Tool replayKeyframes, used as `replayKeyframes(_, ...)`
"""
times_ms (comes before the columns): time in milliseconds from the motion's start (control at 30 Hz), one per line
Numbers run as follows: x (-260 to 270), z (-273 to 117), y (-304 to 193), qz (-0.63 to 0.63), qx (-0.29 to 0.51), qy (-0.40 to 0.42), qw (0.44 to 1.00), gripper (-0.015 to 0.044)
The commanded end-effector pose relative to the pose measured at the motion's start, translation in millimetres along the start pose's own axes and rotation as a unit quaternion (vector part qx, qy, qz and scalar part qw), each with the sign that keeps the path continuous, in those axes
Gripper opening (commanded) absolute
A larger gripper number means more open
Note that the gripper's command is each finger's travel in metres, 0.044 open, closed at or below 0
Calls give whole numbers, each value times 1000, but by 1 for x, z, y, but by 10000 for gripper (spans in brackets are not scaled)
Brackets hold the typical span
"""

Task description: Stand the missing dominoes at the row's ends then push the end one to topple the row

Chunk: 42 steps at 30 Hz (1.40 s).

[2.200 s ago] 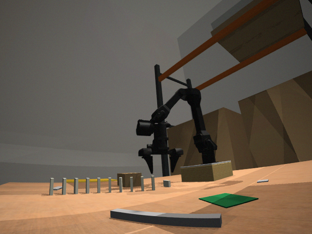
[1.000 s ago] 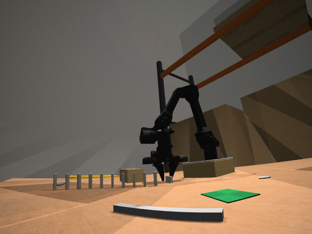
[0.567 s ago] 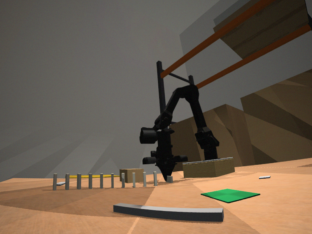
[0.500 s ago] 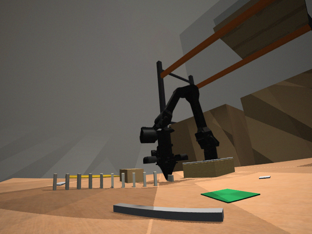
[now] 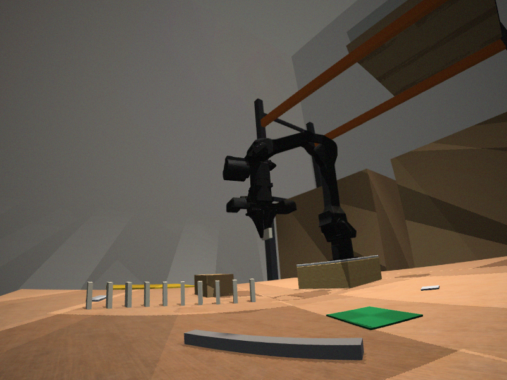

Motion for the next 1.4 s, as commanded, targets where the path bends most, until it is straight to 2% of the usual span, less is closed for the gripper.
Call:
replayKeyframes(0,-3,-12,0,-3,1,-4,1000,22)
replayKeyframes(100,0,-12,-5,-45,2,-3,999,22)
replayKeyframes(167,7,-14,-20,-161,3,-1,987,22)
replayKeyframes(267,17,-17,-46,-345,5,2,938,22)
replayKeyframes(367,24,-19,-74,-517,7,7,856,22)
replayKeyframes(533,28,-20,-118,-745,6,8,667,22)
replayKeyframes(867,26,-19,-167,-912,5,9,410,22)
replayKeyframes(1200,14,-16,-216,-993,4,10,119,22)
replayKeyframes(1367,14,-16,-217,-994,5,10,113,22)
Point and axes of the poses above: the point midway between the two fingers, 35 mm back from their tips, its own z axis out along the fingers, its own x axis across the jaws, y = z × x, the point moved 5 cm from there along -z, back along the fingers, and after that the axes turned 8 degrees about z, right-handed, at the moved point
